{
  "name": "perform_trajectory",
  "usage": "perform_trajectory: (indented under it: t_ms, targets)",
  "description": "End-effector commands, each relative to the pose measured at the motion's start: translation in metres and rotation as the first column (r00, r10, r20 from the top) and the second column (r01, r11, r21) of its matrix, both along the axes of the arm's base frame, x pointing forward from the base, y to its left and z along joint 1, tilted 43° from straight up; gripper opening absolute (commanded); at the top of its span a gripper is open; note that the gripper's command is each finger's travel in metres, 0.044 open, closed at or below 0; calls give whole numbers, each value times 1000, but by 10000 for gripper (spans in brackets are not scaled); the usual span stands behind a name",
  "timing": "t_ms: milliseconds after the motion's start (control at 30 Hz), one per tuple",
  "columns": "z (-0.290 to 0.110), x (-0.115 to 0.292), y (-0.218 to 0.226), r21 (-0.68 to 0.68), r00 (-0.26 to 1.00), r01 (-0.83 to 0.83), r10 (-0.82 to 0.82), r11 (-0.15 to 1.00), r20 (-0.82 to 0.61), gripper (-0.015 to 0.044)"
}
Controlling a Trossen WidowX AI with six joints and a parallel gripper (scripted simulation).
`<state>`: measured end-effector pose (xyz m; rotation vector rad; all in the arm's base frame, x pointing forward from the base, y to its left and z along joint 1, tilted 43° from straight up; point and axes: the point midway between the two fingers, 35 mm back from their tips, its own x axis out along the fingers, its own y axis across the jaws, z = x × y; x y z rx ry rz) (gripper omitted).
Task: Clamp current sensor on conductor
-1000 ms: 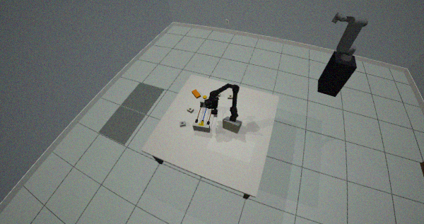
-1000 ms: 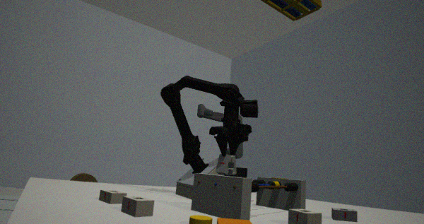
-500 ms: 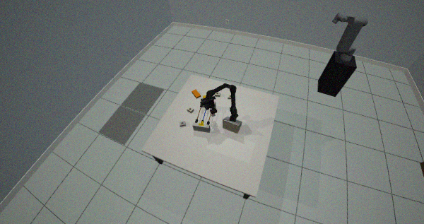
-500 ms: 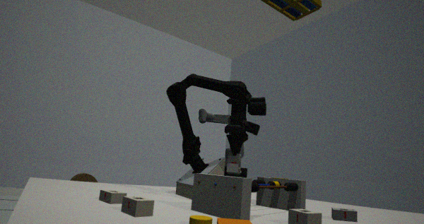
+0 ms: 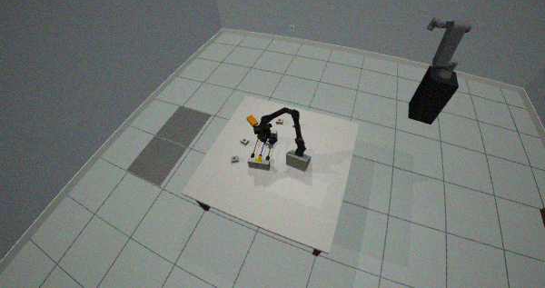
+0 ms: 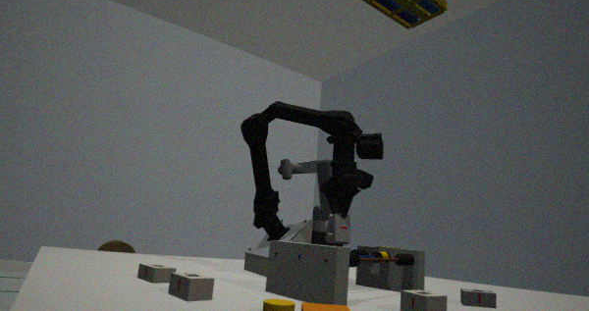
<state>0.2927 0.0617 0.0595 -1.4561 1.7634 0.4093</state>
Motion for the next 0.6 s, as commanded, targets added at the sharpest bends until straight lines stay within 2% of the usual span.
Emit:
perform_trajectory:
  t_ms: [0, 567]
  targets:
    - [-1, 11, 1, 6, 995, -82, 82, 997, -65, 0]
    - [-13, 52, -1, 89, 838, -407, 411, 909, -359, 0]
